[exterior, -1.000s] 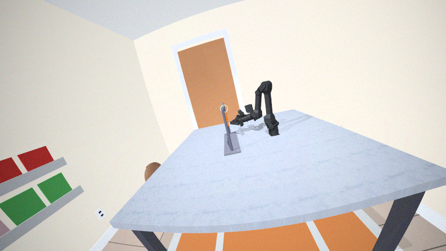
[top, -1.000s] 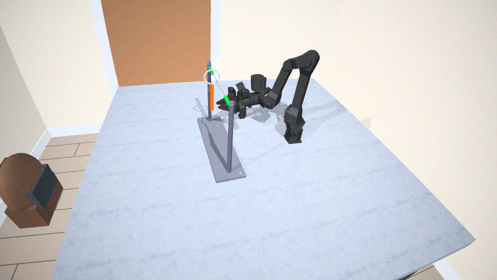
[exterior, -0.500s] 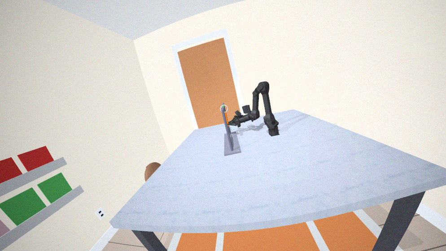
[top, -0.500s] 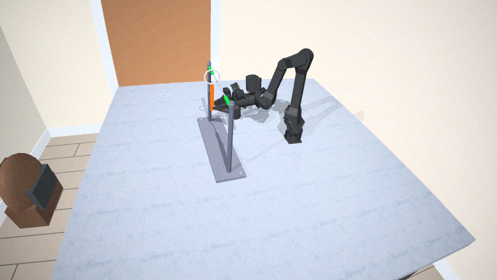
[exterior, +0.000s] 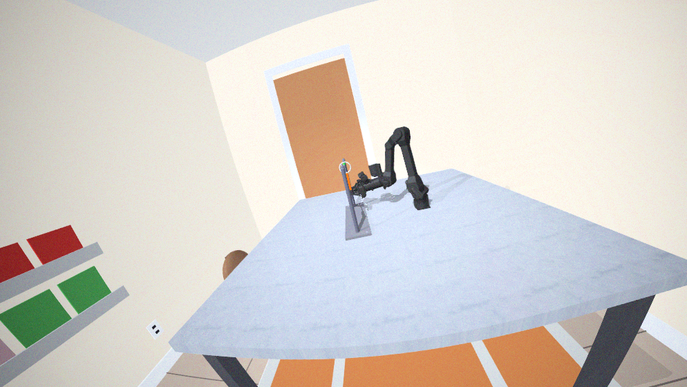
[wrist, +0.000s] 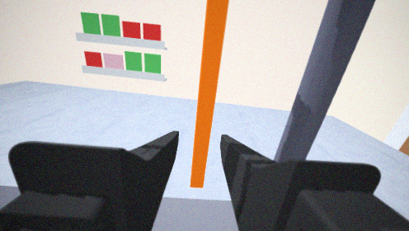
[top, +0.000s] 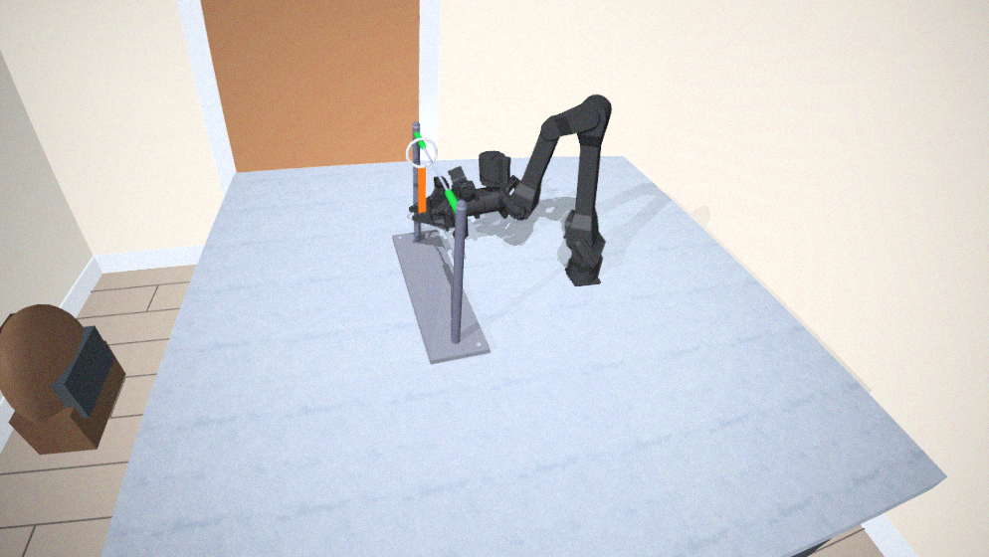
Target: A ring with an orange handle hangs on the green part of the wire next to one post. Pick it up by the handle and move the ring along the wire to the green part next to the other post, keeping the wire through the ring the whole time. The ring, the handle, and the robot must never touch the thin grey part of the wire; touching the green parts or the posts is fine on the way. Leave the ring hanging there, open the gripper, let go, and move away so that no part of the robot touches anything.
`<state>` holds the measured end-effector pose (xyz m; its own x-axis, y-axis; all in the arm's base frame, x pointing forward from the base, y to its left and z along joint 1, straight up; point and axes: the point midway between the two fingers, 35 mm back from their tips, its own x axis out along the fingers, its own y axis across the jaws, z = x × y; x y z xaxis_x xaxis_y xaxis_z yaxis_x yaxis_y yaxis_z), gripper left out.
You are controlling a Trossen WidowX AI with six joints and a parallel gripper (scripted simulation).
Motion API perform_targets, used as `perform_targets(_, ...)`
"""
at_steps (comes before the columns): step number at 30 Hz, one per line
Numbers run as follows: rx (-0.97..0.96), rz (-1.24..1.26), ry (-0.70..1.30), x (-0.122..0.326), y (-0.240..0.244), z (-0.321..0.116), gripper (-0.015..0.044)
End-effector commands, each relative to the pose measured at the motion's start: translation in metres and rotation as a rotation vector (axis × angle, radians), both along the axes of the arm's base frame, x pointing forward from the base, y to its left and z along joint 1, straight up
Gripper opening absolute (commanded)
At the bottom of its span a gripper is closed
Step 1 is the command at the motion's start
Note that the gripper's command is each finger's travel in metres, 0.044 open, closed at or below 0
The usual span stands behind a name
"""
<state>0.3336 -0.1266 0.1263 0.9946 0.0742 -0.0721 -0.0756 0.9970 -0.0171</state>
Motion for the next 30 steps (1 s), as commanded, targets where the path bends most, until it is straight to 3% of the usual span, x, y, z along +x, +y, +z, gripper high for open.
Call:
perform_targets(1,0.004,-0.003,0.000,0.0063,-0.0002,-0.0013,0.0160)
perform_targets(28,0.004,-0.003,0.000,0.0063,-0.0002,-0.0013,0.0160)
perform_targets(30,0.002,0.001,0.001,0.0059,0.0005,-0.0014,0.0107)
